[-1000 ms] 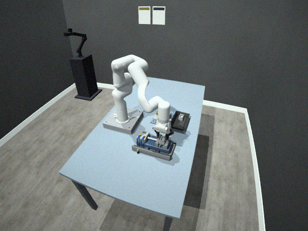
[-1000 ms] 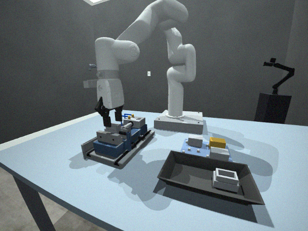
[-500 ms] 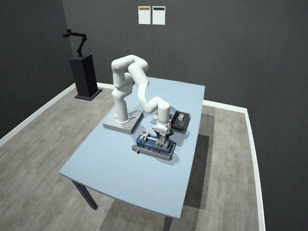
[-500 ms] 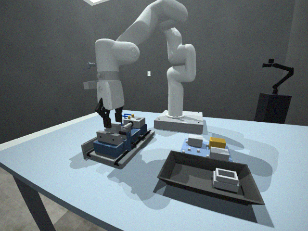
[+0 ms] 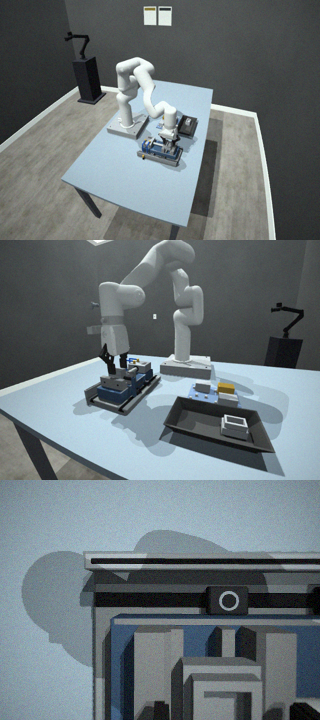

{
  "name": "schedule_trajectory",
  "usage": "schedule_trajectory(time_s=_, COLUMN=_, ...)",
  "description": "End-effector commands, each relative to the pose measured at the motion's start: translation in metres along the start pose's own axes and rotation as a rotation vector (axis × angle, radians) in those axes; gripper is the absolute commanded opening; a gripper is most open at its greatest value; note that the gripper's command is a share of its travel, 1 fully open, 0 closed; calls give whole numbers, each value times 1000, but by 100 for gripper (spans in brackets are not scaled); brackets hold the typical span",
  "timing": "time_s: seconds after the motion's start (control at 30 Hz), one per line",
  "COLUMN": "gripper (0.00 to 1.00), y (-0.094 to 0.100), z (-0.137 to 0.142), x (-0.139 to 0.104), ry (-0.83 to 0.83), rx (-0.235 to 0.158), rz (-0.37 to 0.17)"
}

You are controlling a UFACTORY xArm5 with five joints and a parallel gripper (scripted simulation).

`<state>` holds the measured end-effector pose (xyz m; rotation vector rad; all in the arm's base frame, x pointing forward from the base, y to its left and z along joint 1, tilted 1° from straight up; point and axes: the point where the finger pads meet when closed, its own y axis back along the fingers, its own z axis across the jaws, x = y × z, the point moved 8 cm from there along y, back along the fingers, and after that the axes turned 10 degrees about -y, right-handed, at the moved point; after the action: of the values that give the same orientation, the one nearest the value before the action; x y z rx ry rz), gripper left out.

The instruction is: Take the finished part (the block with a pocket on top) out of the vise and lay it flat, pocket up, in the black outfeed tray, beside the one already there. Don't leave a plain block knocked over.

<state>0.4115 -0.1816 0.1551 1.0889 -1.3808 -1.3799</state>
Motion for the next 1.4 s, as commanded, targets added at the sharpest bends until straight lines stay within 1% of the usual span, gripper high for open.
schedule_trajectory(time_s=0.0, gripper=69, y=0, z=-1, x=0, ry=0, rx=4, rz=1)
schedule_trajectory(time_s=0.93, gripper=69, y=-2, z=-1, x=0, ry=0, rx=4, rz=1)
schedule_trajectory(time_s=0.97, gripper=0, y=-2, z=-1, x=0, ry=0, rx=4, rz=1)
schedule_trajectory(time_s=1.37, gripper=0, y=-2, z=-1, x=0, ry=0, rx=4, rz=1)
